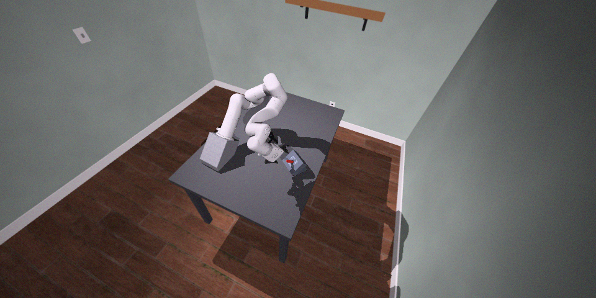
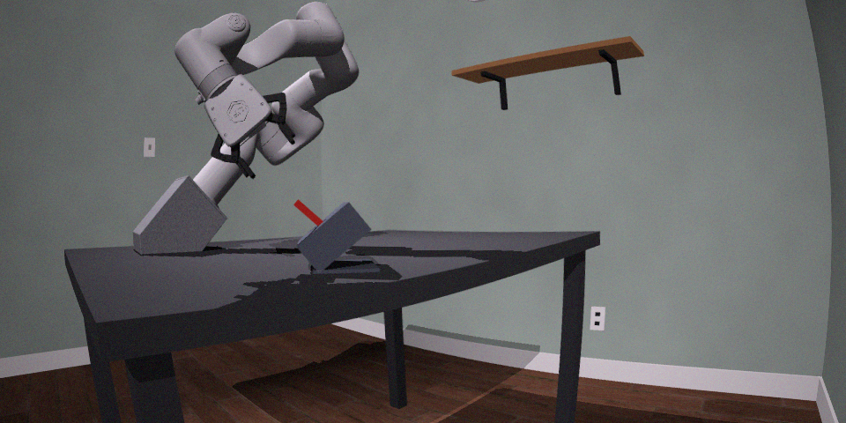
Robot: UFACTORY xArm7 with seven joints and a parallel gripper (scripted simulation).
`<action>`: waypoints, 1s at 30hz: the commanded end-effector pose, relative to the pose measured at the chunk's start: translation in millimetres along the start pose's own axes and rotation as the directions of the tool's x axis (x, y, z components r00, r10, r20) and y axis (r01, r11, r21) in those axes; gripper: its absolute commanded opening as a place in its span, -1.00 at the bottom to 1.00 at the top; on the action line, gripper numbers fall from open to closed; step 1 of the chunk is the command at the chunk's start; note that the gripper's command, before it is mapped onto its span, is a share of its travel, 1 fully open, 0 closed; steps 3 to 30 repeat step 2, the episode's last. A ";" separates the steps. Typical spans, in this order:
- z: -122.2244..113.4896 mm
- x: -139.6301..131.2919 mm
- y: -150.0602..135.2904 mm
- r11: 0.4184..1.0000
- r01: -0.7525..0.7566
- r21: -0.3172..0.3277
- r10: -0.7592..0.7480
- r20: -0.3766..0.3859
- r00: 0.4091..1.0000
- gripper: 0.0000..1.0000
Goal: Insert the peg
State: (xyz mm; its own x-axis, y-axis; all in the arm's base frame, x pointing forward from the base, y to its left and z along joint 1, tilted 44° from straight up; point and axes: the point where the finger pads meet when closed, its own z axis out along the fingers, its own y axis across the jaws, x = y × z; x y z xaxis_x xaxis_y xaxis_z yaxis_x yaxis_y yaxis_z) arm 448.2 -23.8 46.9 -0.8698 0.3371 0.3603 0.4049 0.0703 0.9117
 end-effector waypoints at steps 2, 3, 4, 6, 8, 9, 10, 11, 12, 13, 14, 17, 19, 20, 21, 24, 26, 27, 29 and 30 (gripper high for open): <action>-2.1 -1.0 0.9 1.000 0.003 0.001 -0.003 0.004 1.000 1.00; -2.1 -1.0 0.9 1.000 0.003 0.001 -0.003 0.004 1.000 1.00; -2.1 -1.0 0.9 1.000 0.003 0.001 -0.003 0.004 1.000 1.00; -2.1 -1.0 0.9 1.000 0.003 0.001 -0.003 0.004 1.000 1.00; -2.1 -1.0 0.9 1.000 0.003 0.001 -0.003 0.004 1.000 1.00; -2.1 -1.0 0.9 1.000 0.003 0.001 -0.003 0.004 1.000 1.00; -2.1 -1.0 0.9 1.000 0.003 0.001 -0.003 0.004 1.000 1.00; -2.1 -1.0 0.9 1.000 0.003 0.001 -0.003 0.004 1.000 1.00; -2.1 -1.0 0.9 1.000 0.003 0.001 -0.003 0.004 1.000 1.00; -2.1 -1.0 0.9 1.000 0.003 0.001 -0.003 0.004 1.000 1.00; -2.1 -1.0 0.9 1.000 0.003 0.001 -0.003 0.004 1.000 1.00; -2.1 -1.0 0.9 1.000 0.003 0.001 -0.003 0.004 1.000 1.00; -2.1 -1.0 0.9 1.000 0.003 0.001 -0.003 0.004 1.000 1.00; -2.1 -1.0 0.9 1.000 0.003 0.001 -0.003 0.004 1.000 1.00; -2.1 -1.0 0.9 1.000 0.003 0.001 -0.003 0.004 1.000 1.00; -2.1 -1.0 0.9 1.000 0.003 0.001 -0.003 0.004 1.000 1.00; -2.1 -1.0 0.9 1.000 0.003 0.001 -0.003 0.004 1.000 1.00; -2.1 -1.0 0.9 1.000 0.003 0.001 -0.003 0.004 1.000 1.00; -2.1 -1.0 0.9 1.000 0.003 0.001 -0.003 0.004 1.000 1.00; -2.1 -1.0 0.9 1.000 0.003 0.001 -0.003 0.004 1.000 1.00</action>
